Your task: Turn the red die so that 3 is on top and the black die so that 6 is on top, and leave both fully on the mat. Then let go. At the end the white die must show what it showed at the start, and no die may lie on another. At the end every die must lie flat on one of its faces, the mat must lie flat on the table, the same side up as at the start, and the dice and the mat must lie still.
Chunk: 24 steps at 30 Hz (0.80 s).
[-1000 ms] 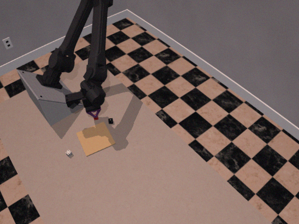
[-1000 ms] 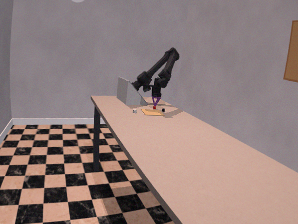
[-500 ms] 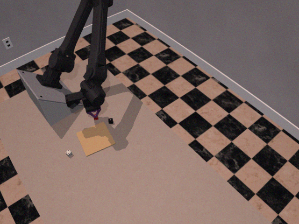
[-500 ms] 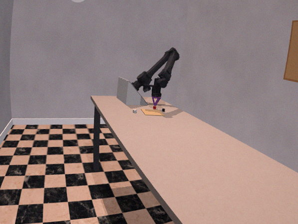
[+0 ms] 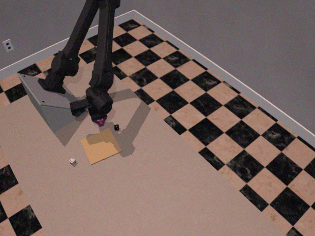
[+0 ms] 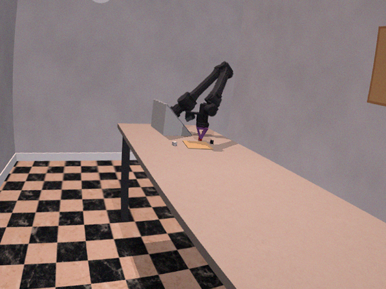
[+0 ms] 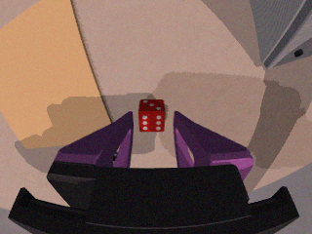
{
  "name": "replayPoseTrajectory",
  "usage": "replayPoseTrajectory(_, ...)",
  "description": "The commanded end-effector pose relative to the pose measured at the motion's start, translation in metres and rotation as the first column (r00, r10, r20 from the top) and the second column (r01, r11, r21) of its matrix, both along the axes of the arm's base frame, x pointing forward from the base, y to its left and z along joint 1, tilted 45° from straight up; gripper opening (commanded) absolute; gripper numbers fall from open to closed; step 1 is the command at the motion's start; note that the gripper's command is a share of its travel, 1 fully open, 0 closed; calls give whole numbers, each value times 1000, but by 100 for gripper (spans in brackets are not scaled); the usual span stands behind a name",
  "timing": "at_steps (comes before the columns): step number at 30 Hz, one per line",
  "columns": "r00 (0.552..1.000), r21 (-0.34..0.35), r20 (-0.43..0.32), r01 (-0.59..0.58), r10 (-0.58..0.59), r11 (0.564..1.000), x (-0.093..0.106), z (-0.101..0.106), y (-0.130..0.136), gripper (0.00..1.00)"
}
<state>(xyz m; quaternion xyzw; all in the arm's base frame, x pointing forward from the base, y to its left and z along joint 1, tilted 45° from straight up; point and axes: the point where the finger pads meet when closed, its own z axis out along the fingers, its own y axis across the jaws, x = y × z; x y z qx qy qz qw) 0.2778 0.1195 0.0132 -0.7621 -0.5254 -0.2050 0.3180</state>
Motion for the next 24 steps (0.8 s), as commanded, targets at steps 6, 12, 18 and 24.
replayPoseTrajectory(6, 1000, 1, -13, 14, -14, 1000, 1, -9, 7, 35)
replayPoseTrajectory(12, 1000, 1, -11, 16, -16, 1000, 2, -11, 9, 35)
replayPoseTrajectory(18, 1000, 1, -9, 28, -28, 1000, 4, -11, 6, 35)
replayPoseTrajectory(24, 1000, 1, -9, 28, -28, 1000, 4, -11, 6, 35)
